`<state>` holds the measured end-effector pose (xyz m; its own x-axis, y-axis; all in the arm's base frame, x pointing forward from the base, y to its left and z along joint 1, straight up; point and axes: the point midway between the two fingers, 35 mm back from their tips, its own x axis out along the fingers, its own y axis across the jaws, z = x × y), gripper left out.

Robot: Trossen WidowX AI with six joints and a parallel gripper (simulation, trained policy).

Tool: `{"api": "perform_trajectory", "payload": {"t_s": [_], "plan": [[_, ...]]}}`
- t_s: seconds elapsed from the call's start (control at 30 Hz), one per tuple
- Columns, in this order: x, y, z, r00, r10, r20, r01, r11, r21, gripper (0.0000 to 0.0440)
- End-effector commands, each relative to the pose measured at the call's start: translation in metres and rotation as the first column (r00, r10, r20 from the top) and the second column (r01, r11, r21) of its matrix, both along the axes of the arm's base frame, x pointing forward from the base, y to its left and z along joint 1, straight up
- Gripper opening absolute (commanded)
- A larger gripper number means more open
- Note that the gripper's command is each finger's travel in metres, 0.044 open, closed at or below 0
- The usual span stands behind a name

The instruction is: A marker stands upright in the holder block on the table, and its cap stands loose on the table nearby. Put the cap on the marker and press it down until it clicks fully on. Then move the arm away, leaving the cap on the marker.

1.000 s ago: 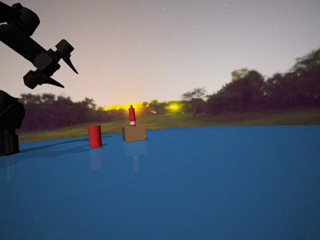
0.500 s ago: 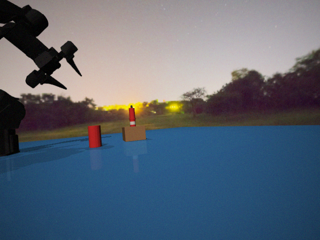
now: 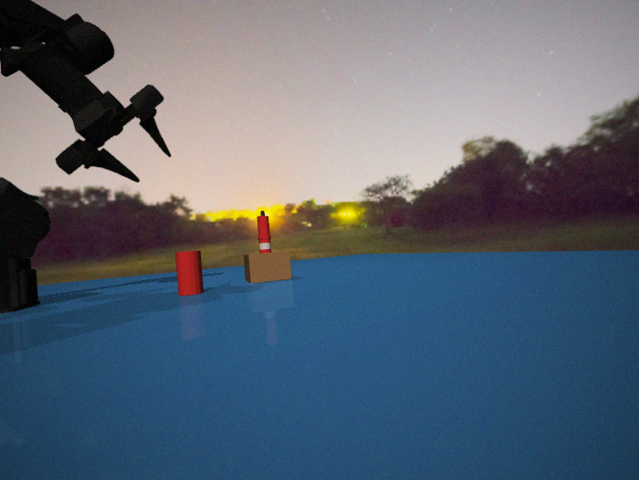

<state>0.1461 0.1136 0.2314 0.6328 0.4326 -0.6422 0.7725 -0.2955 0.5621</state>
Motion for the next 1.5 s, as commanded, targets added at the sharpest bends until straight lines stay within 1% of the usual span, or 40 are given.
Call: {"api": "perform_trajectory", "payload": {"t_s": [0.0,0.7,1.47], "plan": [[0.004,-0.003,0.0,0.999,-0.022,-0.025,0.022,1.0,-0.016,0.0333],[0.022,-0.027,-0.012,0.977,-0.163,-0.139,0.149,0.983,-0.107,0.0333],[0.042,-0.056,-0.025,0.917,-0.31,-0.25,0.264,0.943,-0.2,0.0332]]}}
